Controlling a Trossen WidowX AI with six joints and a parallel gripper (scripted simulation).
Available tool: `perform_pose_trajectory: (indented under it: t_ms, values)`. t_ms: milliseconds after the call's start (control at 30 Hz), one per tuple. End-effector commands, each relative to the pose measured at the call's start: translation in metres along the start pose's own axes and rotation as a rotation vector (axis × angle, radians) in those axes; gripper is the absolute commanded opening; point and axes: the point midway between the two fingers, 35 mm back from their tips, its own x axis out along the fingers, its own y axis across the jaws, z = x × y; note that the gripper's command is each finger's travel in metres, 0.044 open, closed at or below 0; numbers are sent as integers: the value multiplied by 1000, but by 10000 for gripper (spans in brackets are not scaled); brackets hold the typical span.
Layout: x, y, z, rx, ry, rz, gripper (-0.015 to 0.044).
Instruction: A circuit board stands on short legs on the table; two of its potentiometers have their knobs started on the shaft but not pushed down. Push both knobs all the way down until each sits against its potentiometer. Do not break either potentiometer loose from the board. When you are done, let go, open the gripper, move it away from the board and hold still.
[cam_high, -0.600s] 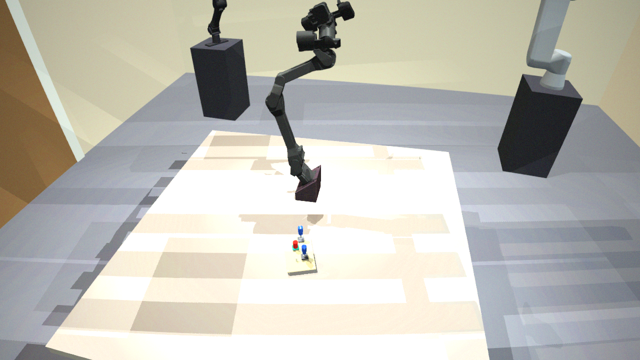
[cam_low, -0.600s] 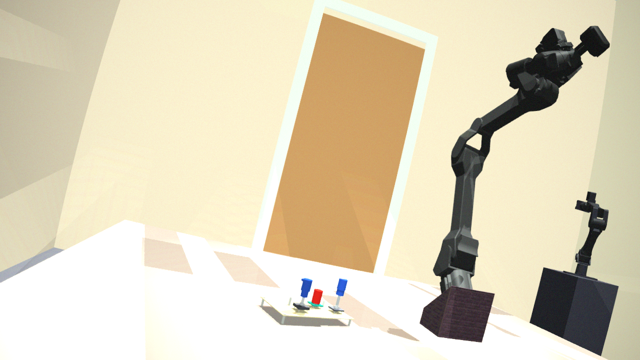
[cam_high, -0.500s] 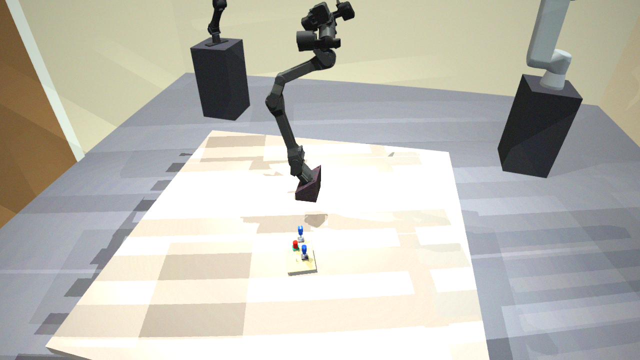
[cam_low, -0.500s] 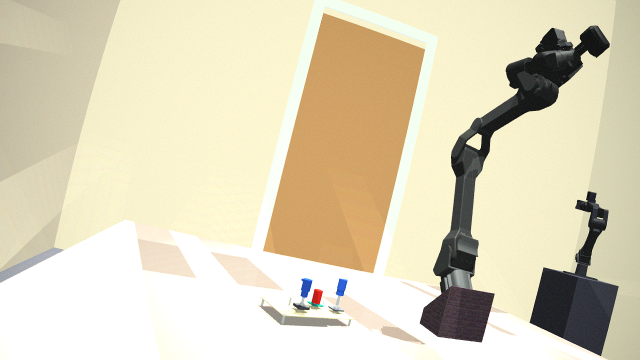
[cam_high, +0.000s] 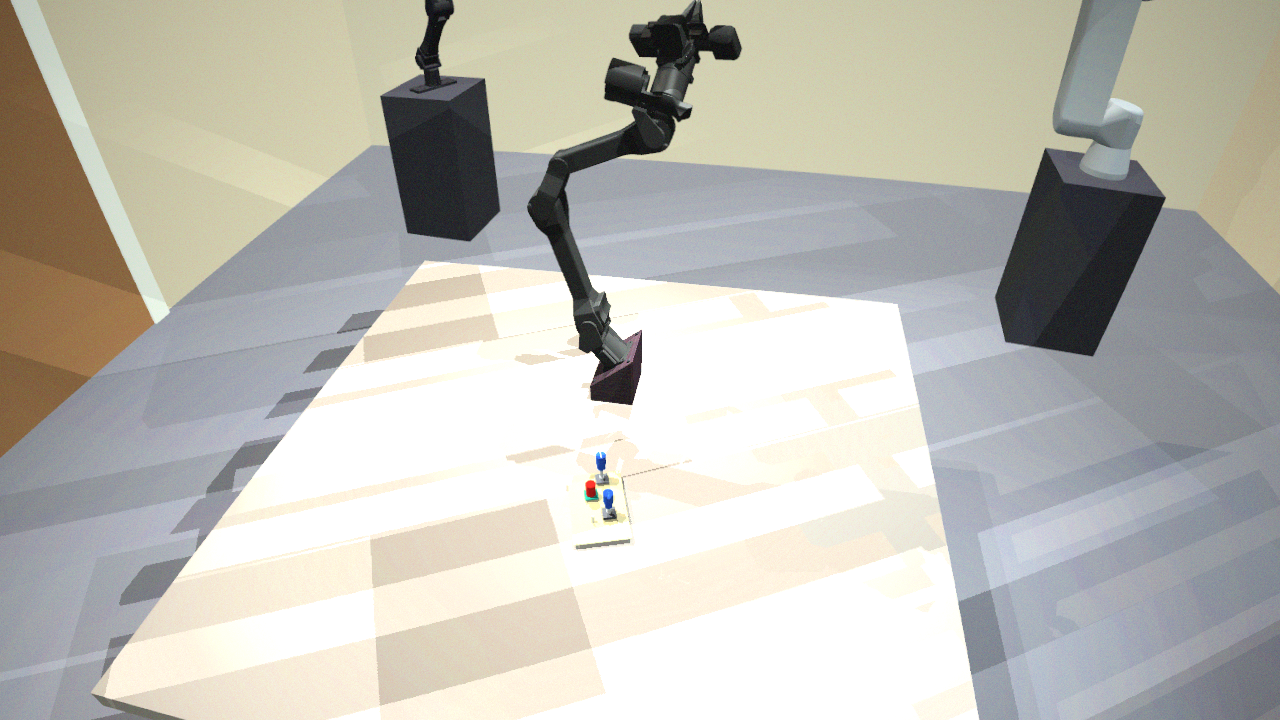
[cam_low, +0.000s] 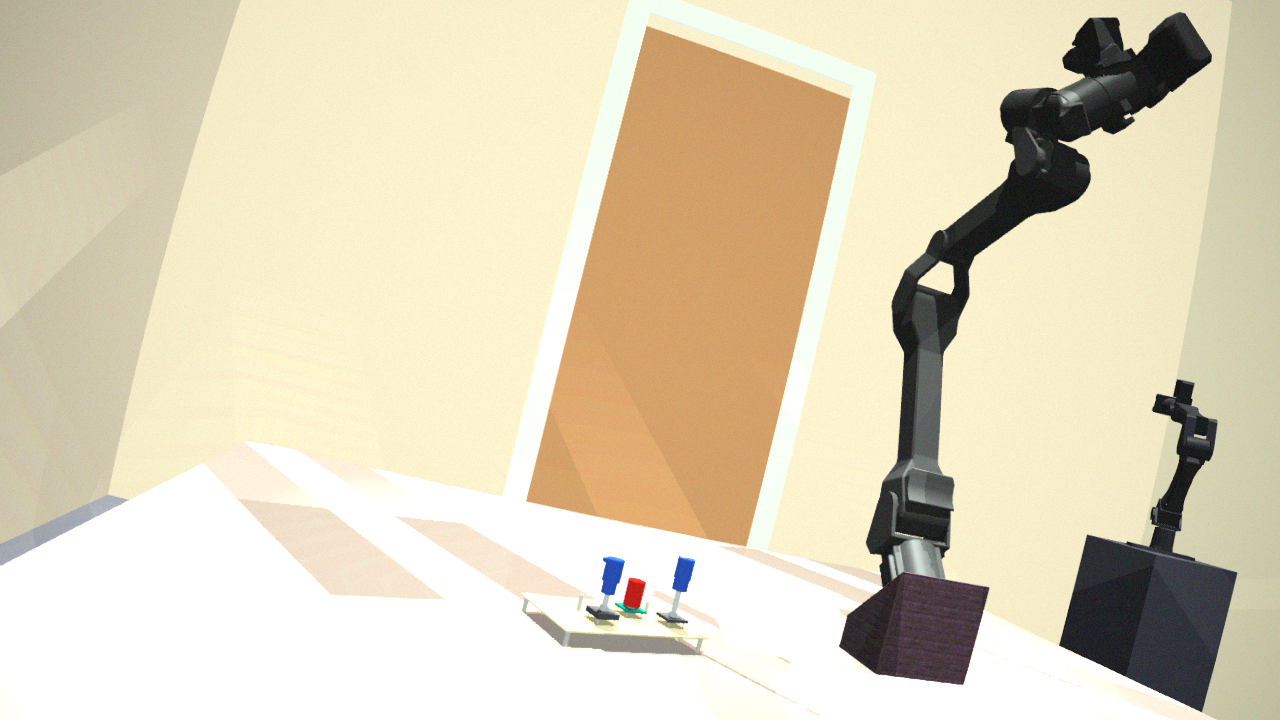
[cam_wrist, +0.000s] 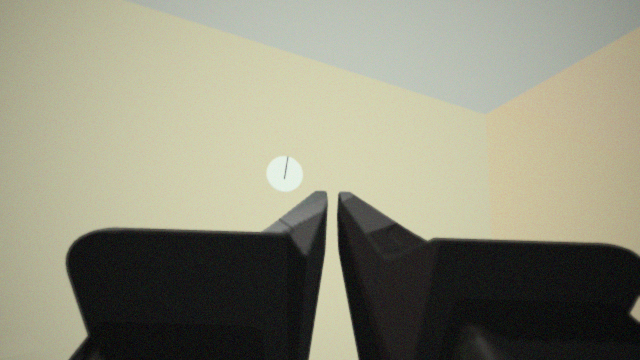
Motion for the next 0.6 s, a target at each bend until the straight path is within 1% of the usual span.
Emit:
perform_pose_trajectory:
  t_ms: [0,267,567]
  values:
    - [-15,-29,8,40,-39,-106,0]
    - [-57,-84,25,99,-109,-330,0]
    - [-116,-138,36,158,-177,-581,0]
